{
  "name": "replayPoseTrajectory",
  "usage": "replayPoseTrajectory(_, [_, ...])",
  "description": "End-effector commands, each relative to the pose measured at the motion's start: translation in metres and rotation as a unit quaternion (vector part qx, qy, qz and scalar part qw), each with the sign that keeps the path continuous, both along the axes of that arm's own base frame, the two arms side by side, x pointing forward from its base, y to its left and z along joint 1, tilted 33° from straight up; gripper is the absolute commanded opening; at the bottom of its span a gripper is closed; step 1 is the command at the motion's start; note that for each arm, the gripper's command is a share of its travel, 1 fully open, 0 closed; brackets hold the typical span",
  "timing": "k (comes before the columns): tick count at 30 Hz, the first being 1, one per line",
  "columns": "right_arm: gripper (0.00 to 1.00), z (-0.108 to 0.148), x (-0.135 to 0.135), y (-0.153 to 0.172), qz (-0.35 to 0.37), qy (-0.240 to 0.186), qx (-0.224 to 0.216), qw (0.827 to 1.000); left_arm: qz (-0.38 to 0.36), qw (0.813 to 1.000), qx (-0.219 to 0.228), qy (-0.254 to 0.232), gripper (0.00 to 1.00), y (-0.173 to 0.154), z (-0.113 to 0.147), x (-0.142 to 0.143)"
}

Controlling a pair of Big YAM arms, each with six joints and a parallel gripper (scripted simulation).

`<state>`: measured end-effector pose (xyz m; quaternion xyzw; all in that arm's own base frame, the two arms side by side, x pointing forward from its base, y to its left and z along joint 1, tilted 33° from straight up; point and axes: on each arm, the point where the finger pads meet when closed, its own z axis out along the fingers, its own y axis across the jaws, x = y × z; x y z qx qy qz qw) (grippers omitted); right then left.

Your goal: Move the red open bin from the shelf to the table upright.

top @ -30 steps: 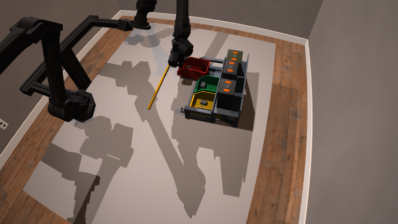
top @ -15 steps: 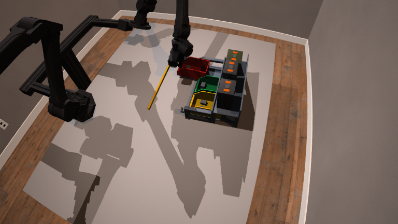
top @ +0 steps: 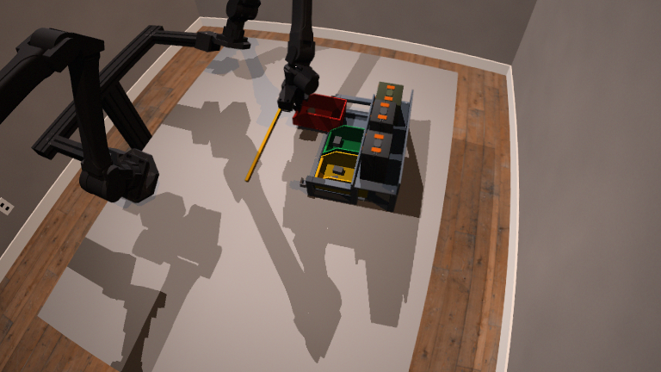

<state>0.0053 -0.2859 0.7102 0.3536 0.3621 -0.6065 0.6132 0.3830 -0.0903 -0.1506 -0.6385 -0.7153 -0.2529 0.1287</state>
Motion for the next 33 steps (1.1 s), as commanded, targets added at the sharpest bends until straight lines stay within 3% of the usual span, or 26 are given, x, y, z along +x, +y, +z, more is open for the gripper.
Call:
replayPoseTrajectory(1, [1.0, 0.011, -0.005, 0.016, -0.005, -0.003, -0.024, 1.0, -0.006, 1.0, -0.007, -0.014, 0.0, -0.013, 0.004, 0.002])
replayPoseTrajectory(33, [1.0, 0.011, -0.005, 0.016, -0.005, -0.003, -0.024, 1.0, -0.005, 1.0, -0.009, -0.015, 0.0, -0.014, 0.003, -0.018])
